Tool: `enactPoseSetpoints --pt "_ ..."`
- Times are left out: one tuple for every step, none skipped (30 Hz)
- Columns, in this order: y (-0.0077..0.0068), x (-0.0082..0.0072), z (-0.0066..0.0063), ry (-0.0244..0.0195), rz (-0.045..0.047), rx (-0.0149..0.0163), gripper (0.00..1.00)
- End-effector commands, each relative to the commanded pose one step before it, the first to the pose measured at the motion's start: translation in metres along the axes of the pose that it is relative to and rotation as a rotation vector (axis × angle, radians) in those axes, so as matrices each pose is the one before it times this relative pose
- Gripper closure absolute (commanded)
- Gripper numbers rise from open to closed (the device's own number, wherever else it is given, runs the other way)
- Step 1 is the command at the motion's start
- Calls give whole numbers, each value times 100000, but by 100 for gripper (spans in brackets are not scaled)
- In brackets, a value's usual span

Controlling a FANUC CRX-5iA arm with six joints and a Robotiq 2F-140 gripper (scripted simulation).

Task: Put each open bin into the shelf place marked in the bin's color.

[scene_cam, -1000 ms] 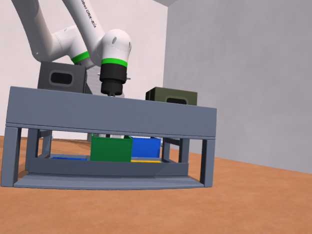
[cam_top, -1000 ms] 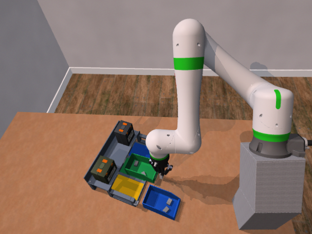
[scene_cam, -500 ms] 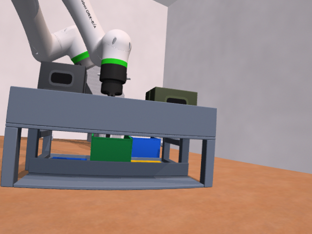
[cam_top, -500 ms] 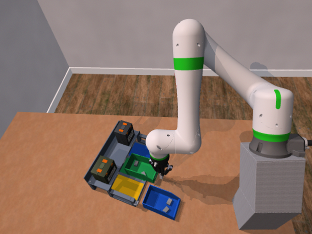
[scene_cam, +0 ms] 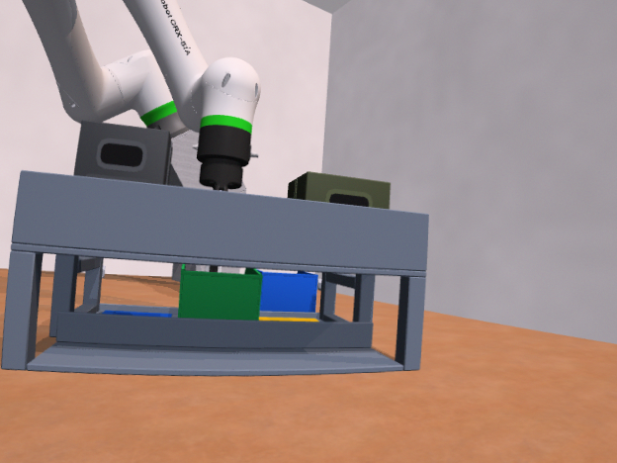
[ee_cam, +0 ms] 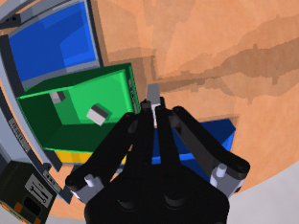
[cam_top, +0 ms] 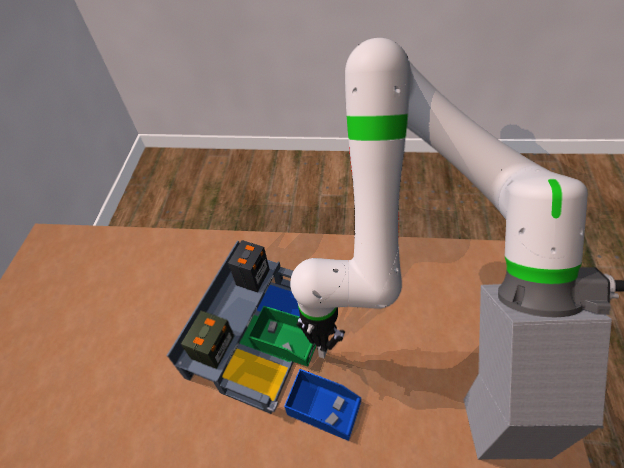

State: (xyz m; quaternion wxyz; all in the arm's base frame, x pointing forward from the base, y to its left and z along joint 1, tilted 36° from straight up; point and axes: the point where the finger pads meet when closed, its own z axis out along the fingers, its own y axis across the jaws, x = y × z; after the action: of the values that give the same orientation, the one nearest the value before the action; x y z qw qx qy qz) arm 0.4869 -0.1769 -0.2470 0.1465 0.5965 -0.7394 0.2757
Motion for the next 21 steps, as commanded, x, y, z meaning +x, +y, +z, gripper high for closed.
enactPoseSetpoints --pt "-236 -19 -15 -23 -3 5 100" --pt "-96 -1 0 1 0 0 100" --pt "-101 -1 -1 0 0 0 100" --pt "-104 -1 -1 0 0 0 100" --pt "-106 -2 -1 -1 0 0 100" --pt "-107 -1 0 1 0 0 100" --pt "-105 -1 -1 0 0 0 100" --pt "-101 -1 -1 0 0 0 100" --pt "0 0 0 0 0 0 100" --pt "0 0 0 0 0 0 100" --pt "-95 -1 -1 -1 0 0 100" --pt "-88 -1 -1 1 0 0 100" --pt "-80 -1 0 1 0 0 100" --pt "-70 -1 -1 0 0 0 100" --pt "-60 -1 -1 0 0 0 100" --pt "-49 -1 0 0 0 0 100" --pt "-38 -1 0 0 0 0 100" --pt "-28 0 0 0 0 0 100" --pt "-18 0 0 0 0 0 100" --pt "-10 0 0 0 0 0 100" --pt "-4 0 0 0 0 0 100"
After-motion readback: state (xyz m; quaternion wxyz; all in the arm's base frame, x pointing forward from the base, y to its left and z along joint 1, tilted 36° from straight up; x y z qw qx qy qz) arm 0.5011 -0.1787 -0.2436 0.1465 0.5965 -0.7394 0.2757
